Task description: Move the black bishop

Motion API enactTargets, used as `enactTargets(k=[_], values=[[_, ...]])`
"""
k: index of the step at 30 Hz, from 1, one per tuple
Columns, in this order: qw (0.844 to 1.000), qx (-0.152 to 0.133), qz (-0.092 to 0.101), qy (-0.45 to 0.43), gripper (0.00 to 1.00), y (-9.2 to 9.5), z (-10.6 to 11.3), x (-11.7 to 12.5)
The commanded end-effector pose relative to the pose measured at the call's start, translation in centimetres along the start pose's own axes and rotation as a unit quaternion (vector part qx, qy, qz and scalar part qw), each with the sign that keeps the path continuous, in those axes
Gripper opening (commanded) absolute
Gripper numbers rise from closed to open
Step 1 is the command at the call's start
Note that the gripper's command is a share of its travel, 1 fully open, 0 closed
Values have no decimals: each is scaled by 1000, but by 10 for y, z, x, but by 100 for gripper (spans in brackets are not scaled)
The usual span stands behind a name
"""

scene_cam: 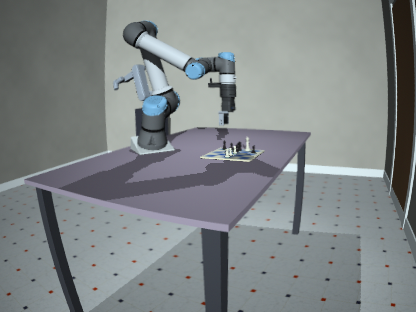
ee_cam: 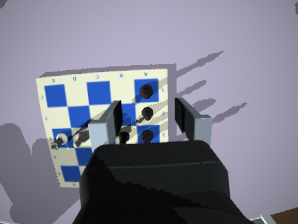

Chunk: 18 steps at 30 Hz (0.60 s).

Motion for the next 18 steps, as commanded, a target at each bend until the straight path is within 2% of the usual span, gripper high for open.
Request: enactTargets(k=[1,11,18], values=[[1000,-3,1,0,100,14,1,0],[1000,-3,1,0,100,55,1,0],[1000,-3,1,0,100,63,1,0]])
Point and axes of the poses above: the point where the finger pads meet when closed, its own y axis back along the fingers, its own x axis across the jaws, z = x × y, the point moved 1 cm from there along y, back along the fingers, and after that the axes turned 11 degrees about -y, right-handed, at the moved point
